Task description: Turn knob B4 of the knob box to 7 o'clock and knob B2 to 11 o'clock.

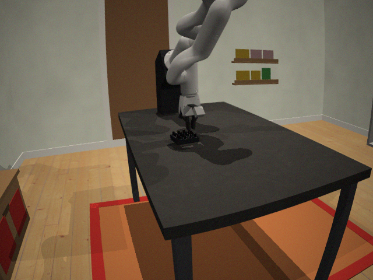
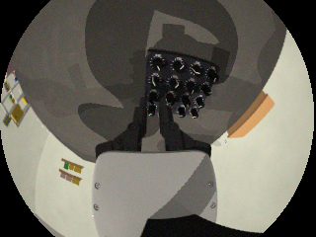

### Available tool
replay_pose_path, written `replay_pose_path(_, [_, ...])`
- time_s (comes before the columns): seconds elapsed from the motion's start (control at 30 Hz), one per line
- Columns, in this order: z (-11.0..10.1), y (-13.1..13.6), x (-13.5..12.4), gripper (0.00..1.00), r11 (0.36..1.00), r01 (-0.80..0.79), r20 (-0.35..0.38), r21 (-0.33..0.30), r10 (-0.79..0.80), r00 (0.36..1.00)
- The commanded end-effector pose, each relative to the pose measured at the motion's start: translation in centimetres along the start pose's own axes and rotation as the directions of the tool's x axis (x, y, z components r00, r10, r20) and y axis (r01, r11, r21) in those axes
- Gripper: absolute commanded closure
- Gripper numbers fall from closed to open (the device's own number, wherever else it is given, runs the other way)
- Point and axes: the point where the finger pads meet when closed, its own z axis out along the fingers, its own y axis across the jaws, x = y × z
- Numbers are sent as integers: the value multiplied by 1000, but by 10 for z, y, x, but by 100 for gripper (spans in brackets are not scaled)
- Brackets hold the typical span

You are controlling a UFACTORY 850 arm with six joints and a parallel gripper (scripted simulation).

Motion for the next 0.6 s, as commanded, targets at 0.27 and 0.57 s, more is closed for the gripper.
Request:
replay_pose_path(0.27, [4,0,0,81,1000,0,0,0,0,1000])
replay_pose_path(0.57, [4,0,0,81,1000,0,0,0,0,1000])
